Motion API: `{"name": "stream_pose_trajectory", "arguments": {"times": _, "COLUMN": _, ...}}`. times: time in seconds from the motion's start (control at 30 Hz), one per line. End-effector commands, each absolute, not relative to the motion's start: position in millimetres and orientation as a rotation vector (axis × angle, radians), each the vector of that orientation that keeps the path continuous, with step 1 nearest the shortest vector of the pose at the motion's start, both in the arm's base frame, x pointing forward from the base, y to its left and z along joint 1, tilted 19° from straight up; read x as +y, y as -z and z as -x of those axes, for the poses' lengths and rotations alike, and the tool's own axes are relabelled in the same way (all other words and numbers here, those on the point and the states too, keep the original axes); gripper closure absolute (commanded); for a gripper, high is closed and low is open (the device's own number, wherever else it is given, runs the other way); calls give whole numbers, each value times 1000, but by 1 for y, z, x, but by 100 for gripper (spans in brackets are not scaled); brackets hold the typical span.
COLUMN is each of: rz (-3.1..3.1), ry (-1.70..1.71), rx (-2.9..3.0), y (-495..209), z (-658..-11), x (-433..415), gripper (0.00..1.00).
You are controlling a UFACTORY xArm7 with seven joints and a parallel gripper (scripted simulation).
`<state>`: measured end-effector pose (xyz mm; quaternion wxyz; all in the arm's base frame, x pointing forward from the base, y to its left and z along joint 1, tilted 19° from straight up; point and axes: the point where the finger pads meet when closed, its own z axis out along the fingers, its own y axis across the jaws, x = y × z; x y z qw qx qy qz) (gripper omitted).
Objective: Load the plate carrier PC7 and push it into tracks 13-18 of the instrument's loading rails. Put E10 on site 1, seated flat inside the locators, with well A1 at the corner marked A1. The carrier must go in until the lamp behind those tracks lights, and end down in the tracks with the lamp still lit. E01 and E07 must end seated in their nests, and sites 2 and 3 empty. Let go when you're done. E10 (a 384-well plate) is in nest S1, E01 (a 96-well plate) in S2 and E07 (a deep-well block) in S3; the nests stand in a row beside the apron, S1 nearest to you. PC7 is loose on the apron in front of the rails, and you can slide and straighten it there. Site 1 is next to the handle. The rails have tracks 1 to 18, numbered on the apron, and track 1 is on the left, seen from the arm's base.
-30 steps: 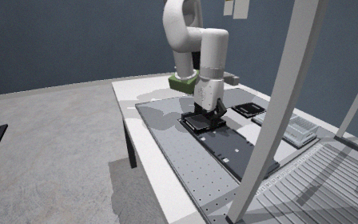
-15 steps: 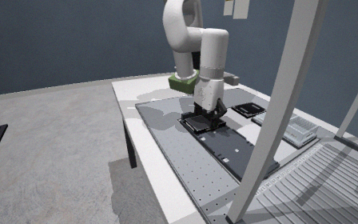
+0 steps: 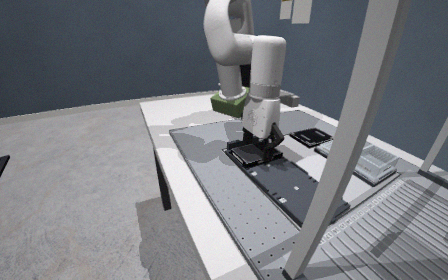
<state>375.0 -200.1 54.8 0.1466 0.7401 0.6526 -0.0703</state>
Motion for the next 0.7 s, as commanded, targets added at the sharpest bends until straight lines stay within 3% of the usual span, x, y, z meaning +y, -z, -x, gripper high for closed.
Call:
{"name": "stream_pose_trajectory", "arguments": {"times": 0.0, "rz": -2127, "ry": 200, "rx": 1877, "y": -58, "z": -376, "x": -200, "gripper": 0}}
{"name": "stream_pose_trajectory", "arguments": {"times": 0.67, "rz": -2127, "ry": 200, "rx": 1877, "y": -86, "z": -374, "x": -190, "gripper": 0}}
